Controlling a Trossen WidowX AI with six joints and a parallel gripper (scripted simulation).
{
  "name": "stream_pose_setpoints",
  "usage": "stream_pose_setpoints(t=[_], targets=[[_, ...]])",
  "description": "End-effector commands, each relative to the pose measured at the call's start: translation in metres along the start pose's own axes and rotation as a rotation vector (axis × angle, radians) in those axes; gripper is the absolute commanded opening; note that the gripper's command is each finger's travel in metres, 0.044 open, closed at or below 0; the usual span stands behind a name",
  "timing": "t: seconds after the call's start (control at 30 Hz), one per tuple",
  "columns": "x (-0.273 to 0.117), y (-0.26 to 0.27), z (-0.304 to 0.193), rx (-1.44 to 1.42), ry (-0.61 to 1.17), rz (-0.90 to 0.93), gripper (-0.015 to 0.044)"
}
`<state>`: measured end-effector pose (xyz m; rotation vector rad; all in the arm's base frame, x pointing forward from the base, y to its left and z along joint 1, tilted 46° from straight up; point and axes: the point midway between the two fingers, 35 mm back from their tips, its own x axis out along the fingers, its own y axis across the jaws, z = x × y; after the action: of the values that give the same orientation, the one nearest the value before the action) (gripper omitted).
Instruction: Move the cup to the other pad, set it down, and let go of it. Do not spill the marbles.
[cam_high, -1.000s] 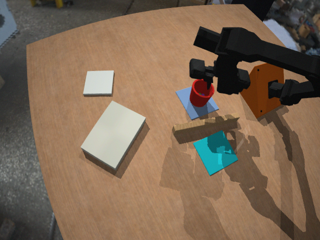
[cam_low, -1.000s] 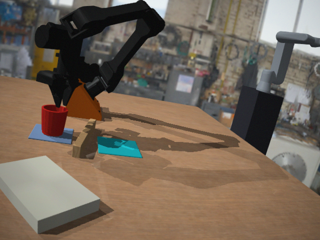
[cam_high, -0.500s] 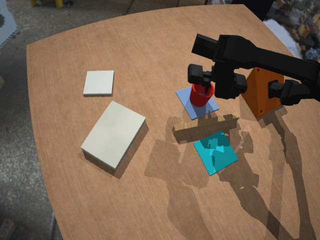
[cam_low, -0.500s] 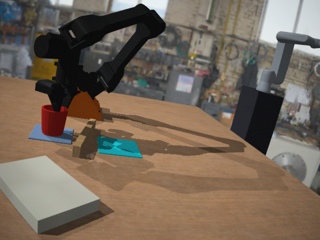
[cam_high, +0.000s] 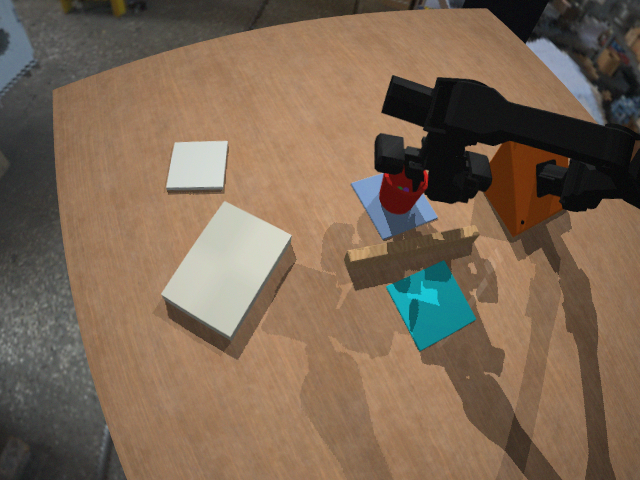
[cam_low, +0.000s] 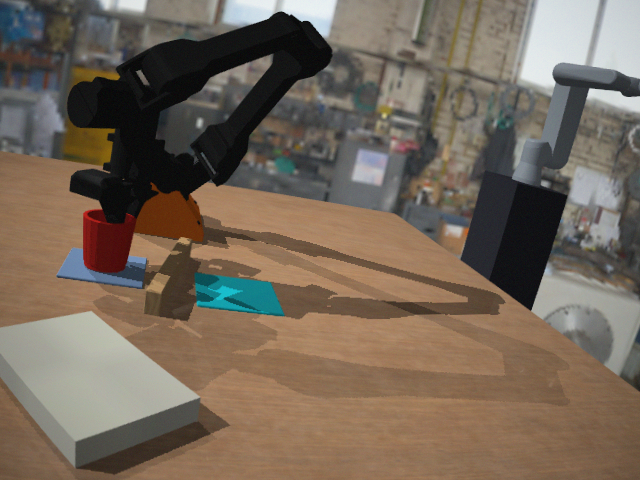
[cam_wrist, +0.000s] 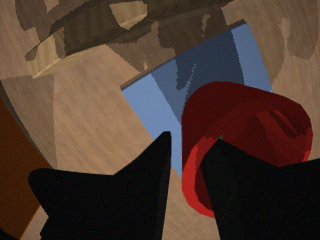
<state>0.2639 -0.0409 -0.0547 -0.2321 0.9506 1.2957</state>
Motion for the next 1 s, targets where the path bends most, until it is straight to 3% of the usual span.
stream_pose_setpoints(t=[0.0,0.27,0.97], targets=[[0.000,0.000,0.000,-0.001,0.000,0.000,0.0049],[0.000,0.000,0.000,-0.001,0.000,0.000,0.0000],[-0.057,0.002,-0.002,0.005,-0.004,-0.001,0.0000]])
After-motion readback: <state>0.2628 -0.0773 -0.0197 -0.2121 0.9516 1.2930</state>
